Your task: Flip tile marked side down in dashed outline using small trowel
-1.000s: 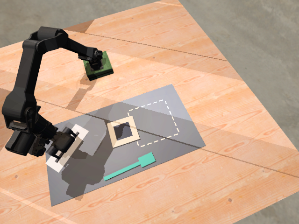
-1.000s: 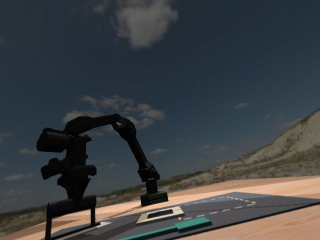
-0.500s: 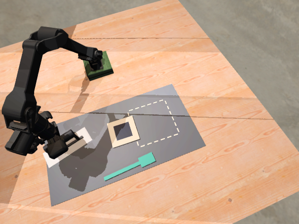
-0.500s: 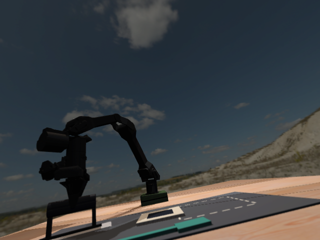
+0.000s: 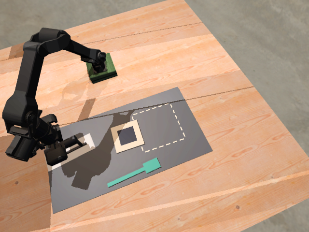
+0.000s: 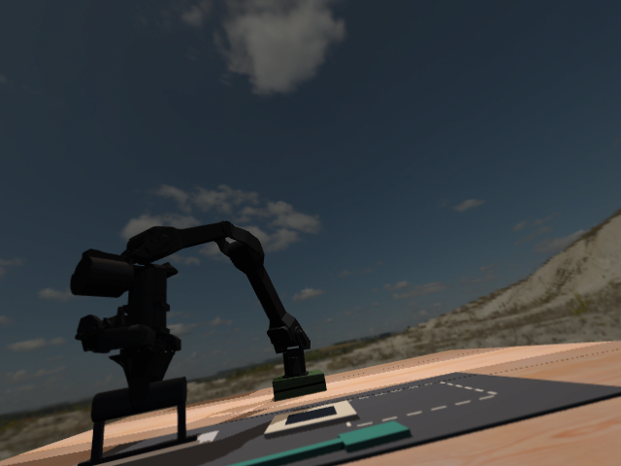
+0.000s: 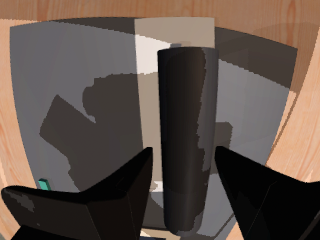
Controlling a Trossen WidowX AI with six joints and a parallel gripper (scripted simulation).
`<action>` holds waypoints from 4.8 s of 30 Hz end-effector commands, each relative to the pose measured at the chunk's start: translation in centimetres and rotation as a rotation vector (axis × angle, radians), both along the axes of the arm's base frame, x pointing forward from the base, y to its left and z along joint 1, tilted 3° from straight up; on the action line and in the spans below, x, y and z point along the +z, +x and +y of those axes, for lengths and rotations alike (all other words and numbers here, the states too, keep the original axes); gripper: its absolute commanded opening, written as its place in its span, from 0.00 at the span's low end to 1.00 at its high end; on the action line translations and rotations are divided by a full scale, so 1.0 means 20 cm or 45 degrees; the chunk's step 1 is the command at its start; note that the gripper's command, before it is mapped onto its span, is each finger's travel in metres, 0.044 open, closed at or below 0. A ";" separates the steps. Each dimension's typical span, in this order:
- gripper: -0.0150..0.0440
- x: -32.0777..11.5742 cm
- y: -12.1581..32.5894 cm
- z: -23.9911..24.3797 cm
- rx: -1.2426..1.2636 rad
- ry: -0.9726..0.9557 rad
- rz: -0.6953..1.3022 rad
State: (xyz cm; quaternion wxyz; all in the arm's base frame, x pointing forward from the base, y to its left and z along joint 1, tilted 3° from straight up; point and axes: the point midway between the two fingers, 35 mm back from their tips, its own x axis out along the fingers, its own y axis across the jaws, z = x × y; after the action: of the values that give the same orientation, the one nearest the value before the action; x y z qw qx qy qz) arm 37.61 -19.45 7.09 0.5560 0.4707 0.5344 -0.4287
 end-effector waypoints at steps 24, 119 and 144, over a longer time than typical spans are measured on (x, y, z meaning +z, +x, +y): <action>0.71 0.22 -0.03 0.00 -0.038 0.005 0.001; 0.71 0.22 -0.02 -0.01 3.824 -0.232 -0.108; 0.71 0.13 -0.01 -0.02 4.021 -0.246 -0.113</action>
State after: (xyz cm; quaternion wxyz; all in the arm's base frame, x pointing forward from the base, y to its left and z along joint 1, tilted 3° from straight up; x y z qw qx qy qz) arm 37.48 -19.83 10.40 -0.4657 0.5608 -0.4235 -0.5378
